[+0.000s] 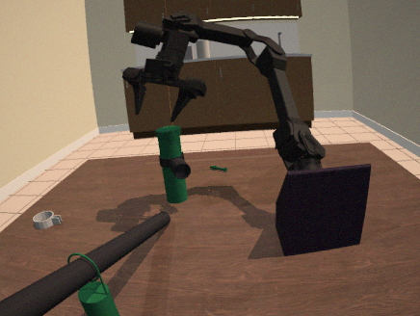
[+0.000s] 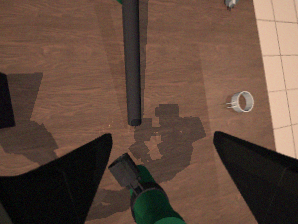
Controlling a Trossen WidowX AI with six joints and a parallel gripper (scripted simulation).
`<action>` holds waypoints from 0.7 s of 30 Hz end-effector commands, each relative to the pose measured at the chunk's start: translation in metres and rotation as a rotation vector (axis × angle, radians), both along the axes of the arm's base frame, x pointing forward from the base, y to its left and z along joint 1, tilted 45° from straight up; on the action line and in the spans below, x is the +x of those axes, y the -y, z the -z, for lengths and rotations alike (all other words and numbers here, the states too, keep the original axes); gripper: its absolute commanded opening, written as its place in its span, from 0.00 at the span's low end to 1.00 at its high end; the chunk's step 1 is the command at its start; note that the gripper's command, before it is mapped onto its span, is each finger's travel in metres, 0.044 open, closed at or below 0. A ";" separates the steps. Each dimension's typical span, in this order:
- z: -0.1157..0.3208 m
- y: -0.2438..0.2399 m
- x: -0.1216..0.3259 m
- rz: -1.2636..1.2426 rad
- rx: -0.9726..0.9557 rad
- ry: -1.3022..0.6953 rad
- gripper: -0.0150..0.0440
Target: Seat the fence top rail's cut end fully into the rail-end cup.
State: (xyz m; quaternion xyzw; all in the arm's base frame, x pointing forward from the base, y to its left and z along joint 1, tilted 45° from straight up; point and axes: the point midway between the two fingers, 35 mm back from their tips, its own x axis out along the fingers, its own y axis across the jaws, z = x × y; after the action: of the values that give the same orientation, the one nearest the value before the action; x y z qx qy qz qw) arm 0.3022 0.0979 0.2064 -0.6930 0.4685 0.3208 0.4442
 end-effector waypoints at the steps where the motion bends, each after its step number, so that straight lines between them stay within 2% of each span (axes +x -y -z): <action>1: 0.001 -0.001 0.000 0.011 0.002 0.006 0.98; 2: 0.004 -0.003 0.002 0.044 0.007 0.025 1.00; 9: 0.044 -0.030 0.013 0.482 0.115 0.335 1.00; 17: 0.090 -0.062 0.013 0.917 0.354 0.755 1.00; 21: 0.098 -0.067 0.012 0.986 0.414 0.832 1.00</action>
State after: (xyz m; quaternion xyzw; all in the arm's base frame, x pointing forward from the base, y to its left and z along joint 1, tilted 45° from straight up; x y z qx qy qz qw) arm 0.3182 0.1396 0.1516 -0.5281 0.5141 0.0473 0.6742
